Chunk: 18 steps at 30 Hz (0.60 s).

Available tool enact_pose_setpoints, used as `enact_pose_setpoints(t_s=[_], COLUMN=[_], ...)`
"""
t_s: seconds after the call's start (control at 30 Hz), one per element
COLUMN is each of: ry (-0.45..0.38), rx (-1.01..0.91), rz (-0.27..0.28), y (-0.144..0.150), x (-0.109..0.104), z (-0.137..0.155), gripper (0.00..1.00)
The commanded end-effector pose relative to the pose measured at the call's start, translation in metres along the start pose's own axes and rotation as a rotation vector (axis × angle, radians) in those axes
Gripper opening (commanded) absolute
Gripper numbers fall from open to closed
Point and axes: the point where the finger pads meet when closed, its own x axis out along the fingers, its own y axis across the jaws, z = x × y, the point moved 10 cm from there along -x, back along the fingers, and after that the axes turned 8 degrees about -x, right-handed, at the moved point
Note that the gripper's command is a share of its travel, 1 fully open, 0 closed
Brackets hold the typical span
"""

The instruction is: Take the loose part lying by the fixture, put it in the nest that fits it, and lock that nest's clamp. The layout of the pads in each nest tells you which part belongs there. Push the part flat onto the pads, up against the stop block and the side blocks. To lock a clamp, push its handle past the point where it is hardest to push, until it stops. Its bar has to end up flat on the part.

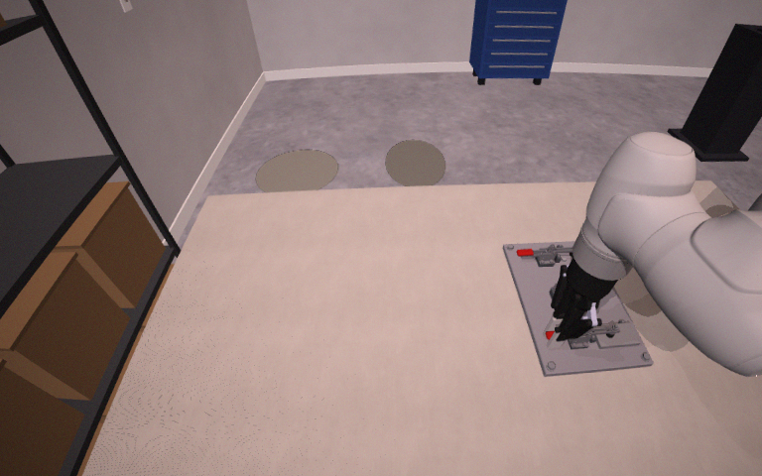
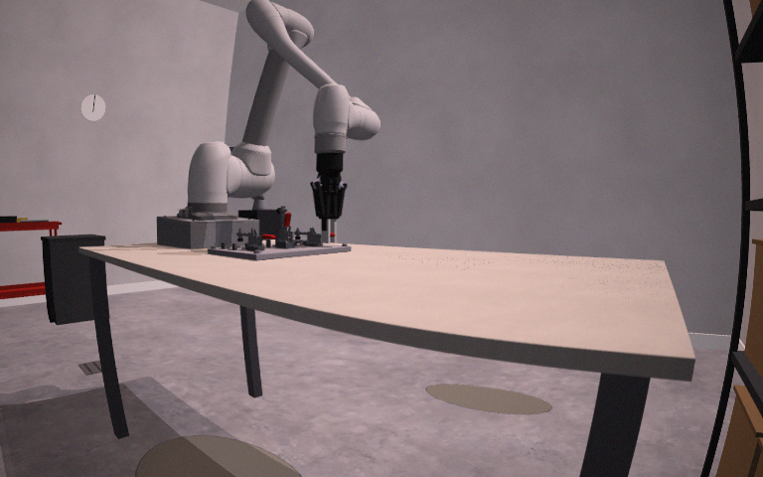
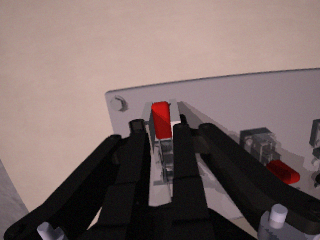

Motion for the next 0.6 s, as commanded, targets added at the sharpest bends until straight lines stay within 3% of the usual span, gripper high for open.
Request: enact_pose_setpoints(t_s=[0.0,0.47,0.5,0.57], ry=[-0.001,-0.001,-0.001,-0.001], rx=[0.0,0.0,0.0,0.0], rz=[0.0,0.0,0.0,0.0], y=[-0.0001,-0.0001,-0.0001,-0.0001], x=[0.0003,0.0003,0.0003,0.0003], z=[0.0005,0.0005,0.0005,0.0005], gripper=[0.1,0.1,0.35,0.35])
